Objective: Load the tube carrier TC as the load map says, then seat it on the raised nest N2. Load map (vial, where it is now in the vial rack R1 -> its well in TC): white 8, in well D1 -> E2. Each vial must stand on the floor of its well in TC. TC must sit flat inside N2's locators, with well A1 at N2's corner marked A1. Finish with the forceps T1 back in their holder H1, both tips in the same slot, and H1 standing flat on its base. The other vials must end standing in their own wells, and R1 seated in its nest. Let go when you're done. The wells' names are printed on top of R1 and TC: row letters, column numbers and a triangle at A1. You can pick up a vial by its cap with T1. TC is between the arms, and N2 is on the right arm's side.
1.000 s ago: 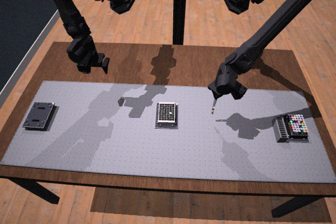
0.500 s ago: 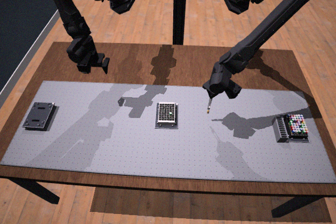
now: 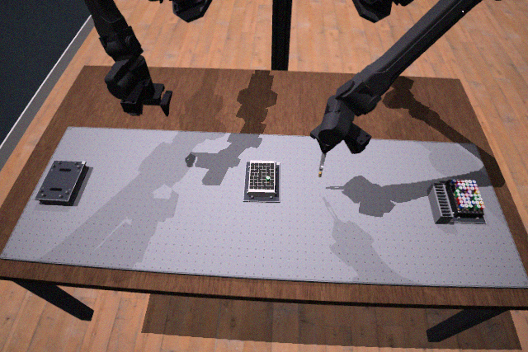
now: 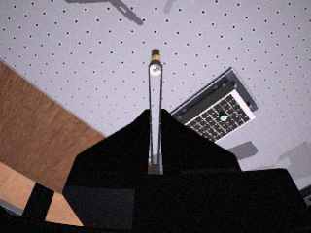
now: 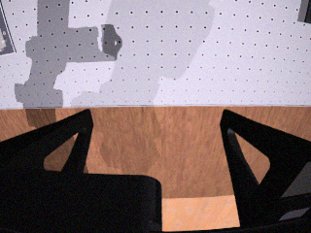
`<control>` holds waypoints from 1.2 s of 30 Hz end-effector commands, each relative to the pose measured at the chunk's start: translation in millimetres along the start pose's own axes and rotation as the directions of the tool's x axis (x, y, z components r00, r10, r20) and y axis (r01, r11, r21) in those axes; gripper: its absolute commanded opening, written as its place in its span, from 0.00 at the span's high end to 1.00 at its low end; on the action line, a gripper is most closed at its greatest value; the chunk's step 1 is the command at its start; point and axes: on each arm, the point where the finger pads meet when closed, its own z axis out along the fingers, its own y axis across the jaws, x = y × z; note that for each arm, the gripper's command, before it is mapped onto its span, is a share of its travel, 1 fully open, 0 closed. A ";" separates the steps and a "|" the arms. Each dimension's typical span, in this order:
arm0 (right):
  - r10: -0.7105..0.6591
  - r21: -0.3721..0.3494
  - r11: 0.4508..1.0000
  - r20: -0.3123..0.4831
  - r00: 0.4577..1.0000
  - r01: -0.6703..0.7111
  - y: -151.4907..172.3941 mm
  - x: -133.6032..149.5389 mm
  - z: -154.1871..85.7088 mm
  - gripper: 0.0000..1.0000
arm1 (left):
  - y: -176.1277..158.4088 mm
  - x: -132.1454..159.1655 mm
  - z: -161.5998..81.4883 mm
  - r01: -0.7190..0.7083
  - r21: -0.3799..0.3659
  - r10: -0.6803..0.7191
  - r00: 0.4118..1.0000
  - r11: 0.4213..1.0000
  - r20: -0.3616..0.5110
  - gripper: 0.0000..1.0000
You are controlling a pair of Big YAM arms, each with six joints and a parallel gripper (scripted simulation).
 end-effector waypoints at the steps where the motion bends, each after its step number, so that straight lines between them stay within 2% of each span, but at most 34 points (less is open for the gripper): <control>1: -0.010 -0.001 1.000 0.016 1.000 0.010 -0.2 -6.2 -2.5 0.00 | -10.0 15.5 4.3 -0.006 -0.006 0.006 1.000 1.000 -0.009 0.91; 5: -0.010 -0.001 1.000 0.016 1.000 0.010 -0.2 -6.2 -2.5 0.00 | -2.4 14.8 10.4 0.003 -0.022 -0.004 1.000 1.000 -0.010 0.91; 9: -0.010 -0.001 1.000 0.016 1.000 0.010 -0.2 -6.2 -2.5 0.00 | -15.8 24.0 4.6 -0.005 -0.004 0.005 1.000 1.000 -0.008 0.91; 22: -0.010 -0.001 1.000 0.016 1.000 0.010 -0.2 -6.2 -2.5 0.00 | -18.6 40.6 8.5 -0.006 -0.016 0.005 1.000 1.000 -0.011 0.91; 36: -0.010 -0.001 1.000 0.016 1.000 0.010 -0.2 -6.2 -2.5 0.00 | -37.8 60.4 5.8 -0.008 -0.007 0.008 1.000 1.000 -0.008 0.91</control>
